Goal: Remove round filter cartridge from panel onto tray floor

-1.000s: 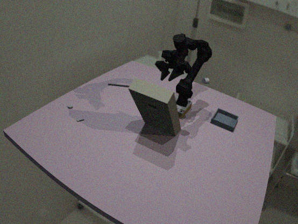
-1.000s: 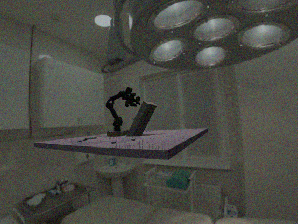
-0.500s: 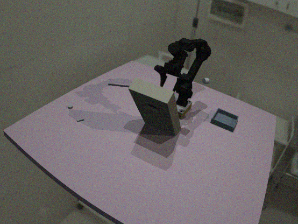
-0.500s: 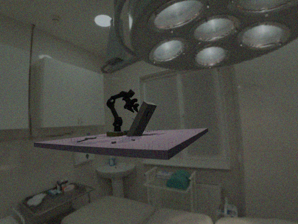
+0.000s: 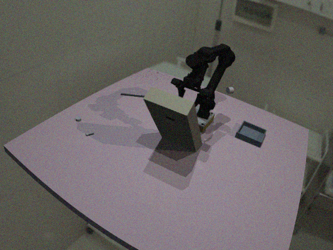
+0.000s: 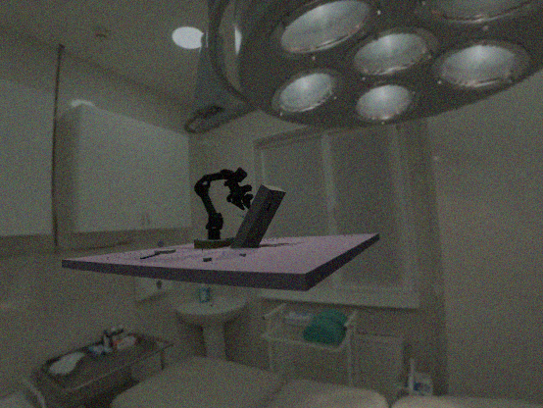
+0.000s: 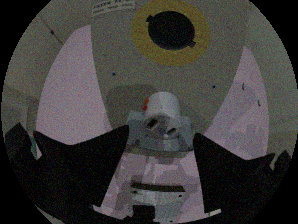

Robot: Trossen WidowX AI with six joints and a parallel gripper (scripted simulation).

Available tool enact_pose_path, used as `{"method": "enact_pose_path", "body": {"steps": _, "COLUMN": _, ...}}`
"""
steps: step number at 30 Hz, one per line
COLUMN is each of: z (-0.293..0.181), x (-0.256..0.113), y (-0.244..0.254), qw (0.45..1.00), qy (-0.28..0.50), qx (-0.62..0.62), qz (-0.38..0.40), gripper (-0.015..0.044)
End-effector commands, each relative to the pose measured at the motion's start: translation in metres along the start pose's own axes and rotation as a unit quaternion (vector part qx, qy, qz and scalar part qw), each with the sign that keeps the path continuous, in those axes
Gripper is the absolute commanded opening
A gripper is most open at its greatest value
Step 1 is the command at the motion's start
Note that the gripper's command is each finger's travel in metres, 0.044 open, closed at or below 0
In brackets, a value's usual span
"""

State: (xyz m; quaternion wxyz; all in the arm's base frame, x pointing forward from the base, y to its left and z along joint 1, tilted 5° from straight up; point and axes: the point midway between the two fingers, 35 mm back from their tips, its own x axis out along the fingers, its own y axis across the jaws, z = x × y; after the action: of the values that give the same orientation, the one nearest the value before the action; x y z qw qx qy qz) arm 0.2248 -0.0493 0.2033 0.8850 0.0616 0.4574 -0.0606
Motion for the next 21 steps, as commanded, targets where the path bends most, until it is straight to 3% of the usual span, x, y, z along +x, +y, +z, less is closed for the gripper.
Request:
{"method": "enact_pose_path", "body": {"steps": 1, "z": -0.001, "x": 0.008, "y": -0.001, "qw": 1.000, "qy": 0.004, "qx": -0.001, "qz": -0.002, "gripper": 0.0305}}
{"method": "enact_pose_path", "body": {"steps": 21, "z": -0.002, "x": 0.037, "y": -0.001, "qw": 1.000, "qy": 0.004, "qx": -0.001, "qz": -0.002, "gripper": 0.0305}}
